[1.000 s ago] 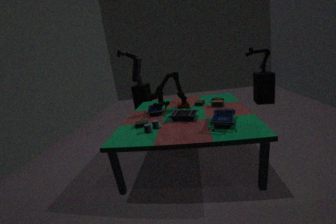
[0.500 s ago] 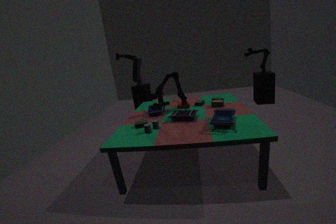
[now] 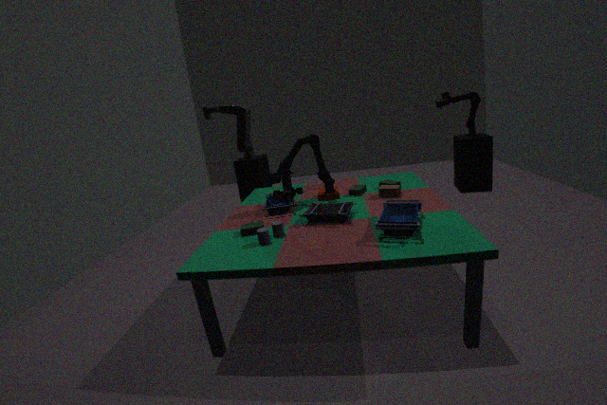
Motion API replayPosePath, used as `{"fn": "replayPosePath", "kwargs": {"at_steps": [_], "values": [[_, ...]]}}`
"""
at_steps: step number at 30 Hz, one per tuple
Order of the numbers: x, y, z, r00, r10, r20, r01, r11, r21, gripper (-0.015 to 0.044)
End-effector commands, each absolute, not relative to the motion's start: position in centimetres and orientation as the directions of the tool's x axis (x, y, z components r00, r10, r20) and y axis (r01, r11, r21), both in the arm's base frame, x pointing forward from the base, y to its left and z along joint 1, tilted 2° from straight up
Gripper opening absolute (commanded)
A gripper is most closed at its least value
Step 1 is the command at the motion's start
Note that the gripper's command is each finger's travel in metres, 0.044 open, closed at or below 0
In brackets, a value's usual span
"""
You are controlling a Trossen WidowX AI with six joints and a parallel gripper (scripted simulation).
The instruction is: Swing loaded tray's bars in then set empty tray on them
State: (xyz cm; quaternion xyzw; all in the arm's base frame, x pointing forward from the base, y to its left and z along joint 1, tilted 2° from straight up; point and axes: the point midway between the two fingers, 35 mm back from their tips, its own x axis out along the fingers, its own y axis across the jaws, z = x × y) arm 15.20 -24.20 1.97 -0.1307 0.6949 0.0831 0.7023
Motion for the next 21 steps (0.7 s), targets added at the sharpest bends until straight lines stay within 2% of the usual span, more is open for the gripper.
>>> {"fn": "replayPosePath", "kwargs": {"at_steps": [1, 10, 21], "values": [[15.1, -23.9, 1.8, 0.018, -0.053, -0.998, -0.301, 0.952, -0.056, 0.006], [15.1, -24.0, 2.4, 0.018, -0.053, -0.998, -0.301, 0.952, -0.056, 0.0], [15.1, -23.7, 8.9, 0.018, -0.053, -0.998, -0.301, 0.952, -0.056, 0.0]]}}
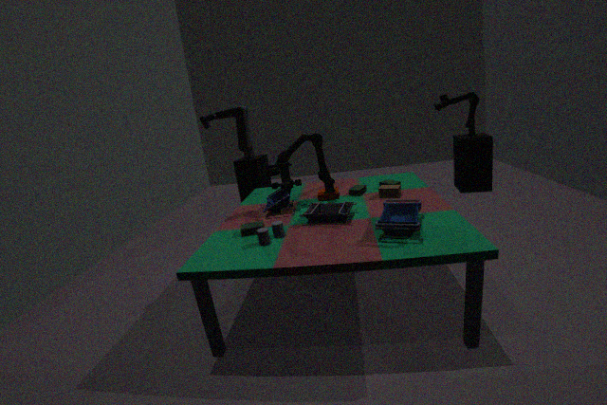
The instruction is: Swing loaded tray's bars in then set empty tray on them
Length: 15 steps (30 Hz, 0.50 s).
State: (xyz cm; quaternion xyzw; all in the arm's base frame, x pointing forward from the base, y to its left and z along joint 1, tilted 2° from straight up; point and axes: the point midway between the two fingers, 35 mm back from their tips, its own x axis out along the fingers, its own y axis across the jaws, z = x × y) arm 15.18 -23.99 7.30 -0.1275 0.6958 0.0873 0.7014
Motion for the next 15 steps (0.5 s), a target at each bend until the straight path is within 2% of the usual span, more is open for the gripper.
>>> {"fn": "replayPosePath", "kwargs": {"at_steps": [1, 15], "values": [[15.0, -23.6, 9.3, 0.018, -0.053, -0.998, -0.301, 0.952, -0.056, 0.0], [15.2, -23.8, 10.4, 0.019, -0.053, -0.998, -0.301, 0.952, -0.056, 0.0]]}}
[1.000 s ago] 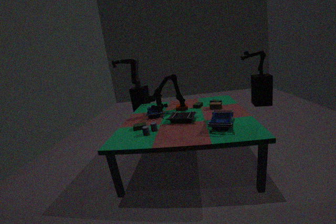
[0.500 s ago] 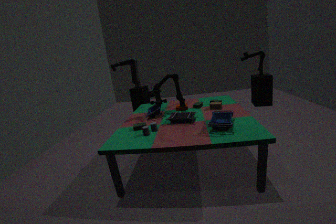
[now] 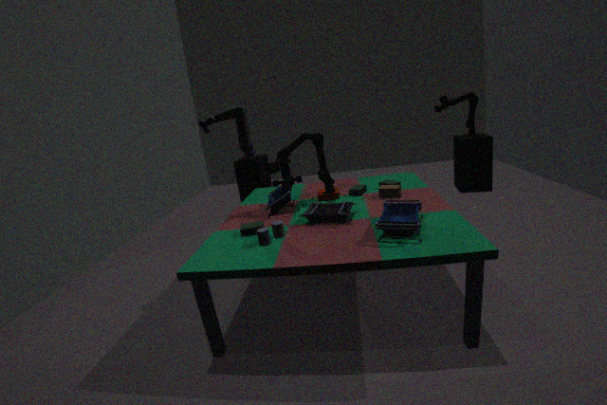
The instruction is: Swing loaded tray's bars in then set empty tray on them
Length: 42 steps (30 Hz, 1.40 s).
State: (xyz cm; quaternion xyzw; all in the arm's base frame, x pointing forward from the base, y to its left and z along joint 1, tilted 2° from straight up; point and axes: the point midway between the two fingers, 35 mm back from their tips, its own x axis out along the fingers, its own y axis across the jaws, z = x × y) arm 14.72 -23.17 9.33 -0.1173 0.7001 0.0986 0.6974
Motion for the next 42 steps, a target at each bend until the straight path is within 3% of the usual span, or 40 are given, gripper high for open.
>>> {"fn": "replayPosePath", "kwargs": {"at_steps": [1, 28, 42], "values": [[15.3, -24.0, 10.7, 0.019, -0.054, -0.998, -0.301, 0.952, -0.057, 0.0], [17.5, -27.3, 19.6, 0.021, -0.057, -0.998, -0.301, 0.952, -0.06, 0.0], [17.5, -27.3, 19.8, 0.021, -0.057, -0.998, -0.301, 0.952, -0.06, 0.0]]}}
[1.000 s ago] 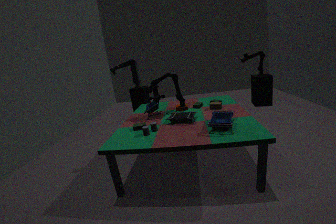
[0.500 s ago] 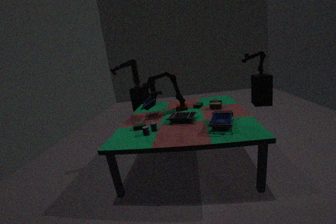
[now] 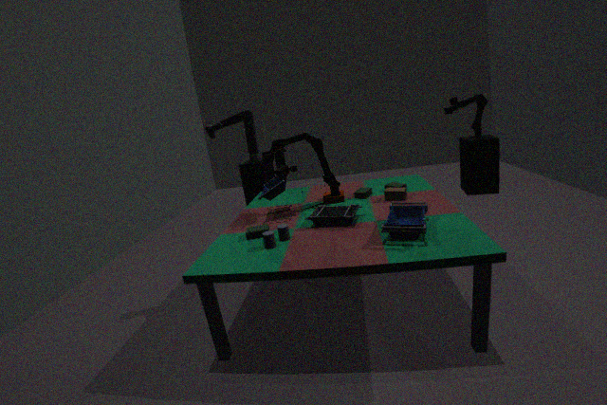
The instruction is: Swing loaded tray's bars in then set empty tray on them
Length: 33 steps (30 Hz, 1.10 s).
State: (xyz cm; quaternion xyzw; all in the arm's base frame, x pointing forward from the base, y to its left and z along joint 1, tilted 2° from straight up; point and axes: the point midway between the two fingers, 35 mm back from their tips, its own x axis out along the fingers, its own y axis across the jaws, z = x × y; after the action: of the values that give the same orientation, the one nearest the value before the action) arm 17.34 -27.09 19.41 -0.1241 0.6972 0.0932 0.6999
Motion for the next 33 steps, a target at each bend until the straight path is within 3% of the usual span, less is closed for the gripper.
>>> {"fn": "replayPosePath", "kwargs": {"at_steps": [1, 15, 33], "values": [[17.5, -27.3, 19.8, 0.021, -0.057, -0.998, -0.301, 0.952, -0.06, 0.0], [17.7, -27.2, 19.8, 0.021, -0.056, -0.998, -0.308, 0.949, -0.06, 0.0], [23.2, -22.9, 19.6, 0.026, -0.049, -0.998, -0.501, 0.864, -0.056, 0.0]]}}
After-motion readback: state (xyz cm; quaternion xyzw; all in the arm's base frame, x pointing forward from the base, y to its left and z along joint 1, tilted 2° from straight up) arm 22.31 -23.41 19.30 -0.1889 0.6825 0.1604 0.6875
